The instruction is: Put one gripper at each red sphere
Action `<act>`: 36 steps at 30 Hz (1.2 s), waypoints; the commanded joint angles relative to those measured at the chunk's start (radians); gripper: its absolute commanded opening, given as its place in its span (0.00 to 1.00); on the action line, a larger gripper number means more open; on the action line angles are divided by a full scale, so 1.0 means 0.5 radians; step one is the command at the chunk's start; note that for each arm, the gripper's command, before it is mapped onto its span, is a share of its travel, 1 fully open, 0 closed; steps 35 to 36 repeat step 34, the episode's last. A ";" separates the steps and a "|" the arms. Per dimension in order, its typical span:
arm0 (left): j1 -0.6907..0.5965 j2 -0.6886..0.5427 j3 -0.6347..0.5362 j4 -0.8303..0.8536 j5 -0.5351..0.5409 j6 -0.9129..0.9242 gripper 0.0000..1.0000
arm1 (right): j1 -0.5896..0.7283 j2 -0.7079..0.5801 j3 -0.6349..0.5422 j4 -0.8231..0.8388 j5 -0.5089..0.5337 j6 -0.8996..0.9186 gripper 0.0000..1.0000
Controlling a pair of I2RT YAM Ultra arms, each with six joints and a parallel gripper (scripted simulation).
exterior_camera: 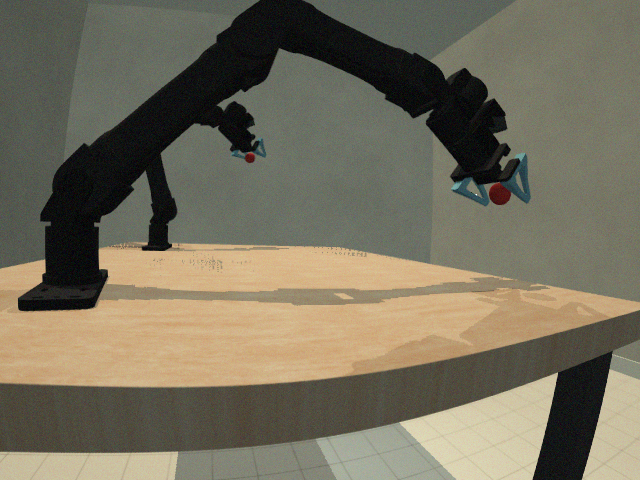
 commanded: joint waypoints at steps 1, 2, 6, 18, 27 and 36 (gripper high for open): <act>0.032 -0.084 -0.047 -0.120 0.035 -0.043 1.00 | 0.012 0.005 0.141 -0.205 -0.113 -0.067 1.00; 0.032 -0.084 -0.047 -0.120 0.035 -0.043 1.00 | 0.012 0.005 0.141 -0.205 -0.113 -0.067 1.00; 0.049 -0.112 -0.067 -0.141 0.042 -0.045 1.00 | -0.011 0.055 0.249 -0.305 -0.127 -0.080 1.00; 0.050 -0.114 -0.069 -0.141 0.043 -0.044 1.00 | -0.011 0.068 0.279 -0.333 -0.128 -0.082 1.00; 0.050 -0.114 -0.069 -0.141 0.043 -0.044 1.00 | -0.011 0.067 0.278 -0.333 -0.128 -0.082 1.00; 0.050 -0.114 -0.069 -0.141 0.043 -0.044 1.00 | -0.011 0.067 0.278 -0.333 -0.128 -0.082 1.00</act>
